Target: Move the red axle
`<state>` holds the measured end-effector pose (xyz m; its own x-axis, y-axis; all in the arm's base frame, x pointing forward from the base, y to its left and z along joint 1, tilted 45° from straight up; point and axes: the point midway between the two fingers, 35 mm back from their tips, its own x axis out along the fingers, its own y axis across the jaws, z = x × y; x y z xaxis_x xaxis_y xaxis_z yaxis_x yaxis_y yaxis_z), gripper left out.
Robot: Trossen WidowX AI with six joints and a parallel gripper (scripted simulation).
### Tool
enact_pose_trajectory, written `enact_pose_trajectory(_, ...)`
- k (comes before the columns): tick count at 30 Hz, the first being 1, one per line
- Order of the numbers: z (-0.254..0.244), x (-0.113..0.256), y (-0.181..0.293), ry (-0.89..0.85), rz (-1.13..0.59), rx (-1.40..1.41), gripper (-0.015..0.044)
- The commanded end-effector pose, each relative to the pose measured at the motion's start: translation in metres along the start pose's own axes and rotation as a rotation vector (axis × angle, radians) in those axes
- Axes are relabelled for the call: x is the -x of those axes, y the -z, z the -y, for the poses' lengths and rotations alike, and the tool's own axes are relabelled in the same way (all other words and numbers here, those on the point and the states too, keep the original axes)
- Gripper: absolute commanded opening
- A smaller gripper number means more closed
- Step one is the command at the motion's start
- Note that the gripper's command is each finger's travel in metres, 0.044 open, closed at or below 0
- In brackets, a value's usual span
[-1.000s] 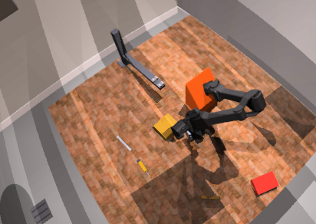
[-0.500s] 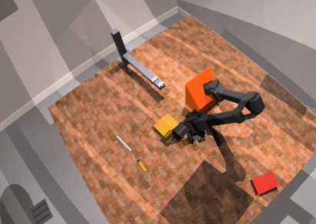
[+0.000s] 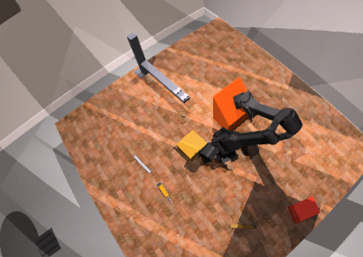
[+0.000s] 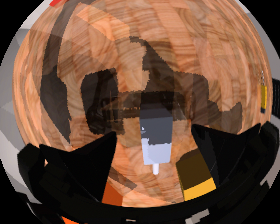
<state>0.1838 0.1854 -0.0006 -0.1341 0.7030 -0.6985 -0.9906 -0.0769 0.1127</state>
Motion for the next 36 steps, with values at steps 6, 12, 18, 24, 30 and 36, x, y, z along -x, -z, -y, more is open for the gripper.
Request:
enact_pose_trajectory(6,-0.001,-0.002,0.001,-0.001,-0.006,-0.006,0.0204)
enact_pose_trajectory(12,-0.001,-0.002,0.001,-0.001,-0.006,-0.006,0.0085)
enact_pose_trajectory(18,-0.001,-0.002,0.001,-0.001,-0.006,-0.006,0.0026)
enact_pose_trajectory(24,0.002,0.013,0.002,0.0,-0.012,-0.005,0.0)
enact_pose_trajectory(30,0.005,0.042,0.004,0.001,-0.017,-0.005,0.0)
enact_pose_trajectory(36,0.006,0.07,0.005,0.0,-0.014,-0.005,0.0)
